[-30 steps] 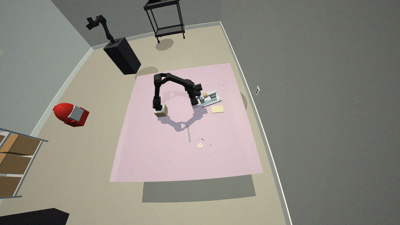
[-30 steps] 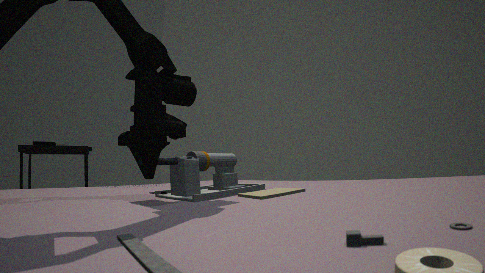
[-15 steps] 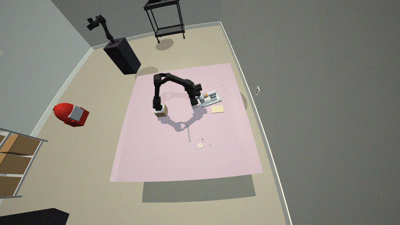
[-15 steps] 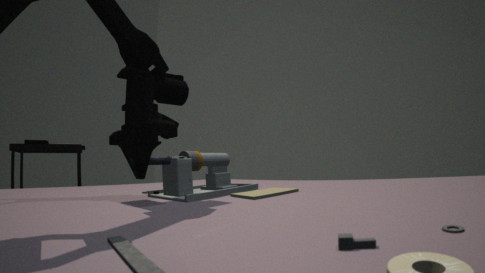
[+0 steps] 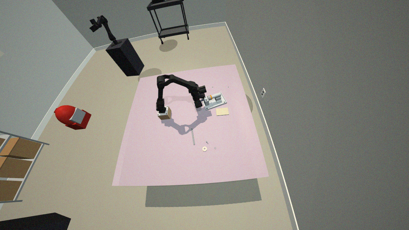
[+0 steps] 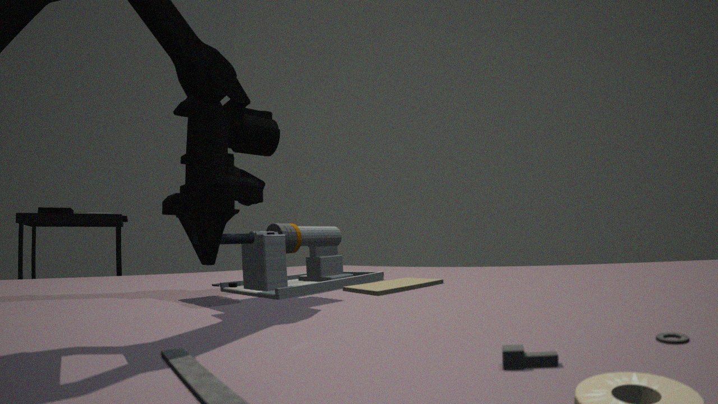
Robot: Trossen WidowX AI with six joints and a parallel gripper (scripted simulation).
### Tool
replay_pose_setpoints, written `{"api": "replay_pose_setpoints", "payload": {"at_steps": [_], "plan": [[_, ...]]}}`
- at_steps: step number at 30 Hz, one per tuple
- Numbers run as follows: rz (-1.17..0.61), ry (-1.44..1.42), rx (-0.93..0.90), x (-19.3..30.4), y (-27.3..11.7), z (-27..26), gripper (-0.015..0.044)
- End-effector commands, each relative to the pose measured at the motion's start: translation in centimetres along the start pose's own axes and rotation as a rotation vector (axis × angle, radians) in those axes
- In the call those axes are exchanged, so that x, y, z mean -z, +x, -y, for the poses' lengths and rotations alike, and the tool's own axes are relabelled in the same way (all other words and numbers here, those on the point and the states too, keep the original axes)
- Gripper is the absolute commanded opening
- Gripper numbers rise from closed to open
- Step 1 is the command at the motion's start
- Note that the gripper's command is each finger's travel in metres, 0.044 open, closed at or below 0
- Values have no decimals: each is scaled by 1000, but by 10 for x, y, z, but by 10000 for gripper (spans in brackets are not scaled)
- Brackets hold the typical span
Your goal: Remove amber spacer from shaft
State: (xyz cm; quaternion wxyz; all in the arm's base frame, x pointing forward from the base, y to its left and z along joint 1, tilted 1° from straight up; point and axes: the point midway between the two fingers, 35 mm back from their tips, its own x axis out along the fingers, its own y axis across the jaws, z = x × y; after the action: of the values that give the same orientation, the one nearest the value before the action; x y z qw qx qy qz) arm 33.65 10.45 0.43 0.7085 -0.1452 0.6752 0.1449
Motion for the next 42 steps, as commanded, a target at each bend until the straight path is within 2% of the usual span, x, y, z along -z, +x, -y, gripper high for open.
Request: {"api": "replay_pose_setpoints", "payload": {"at_steps": [1, 42], "plan": [[-4, -1, 0, 2, 0, 0, 0], [-5, -1, 0, 7, 0, 0, 0]]}}
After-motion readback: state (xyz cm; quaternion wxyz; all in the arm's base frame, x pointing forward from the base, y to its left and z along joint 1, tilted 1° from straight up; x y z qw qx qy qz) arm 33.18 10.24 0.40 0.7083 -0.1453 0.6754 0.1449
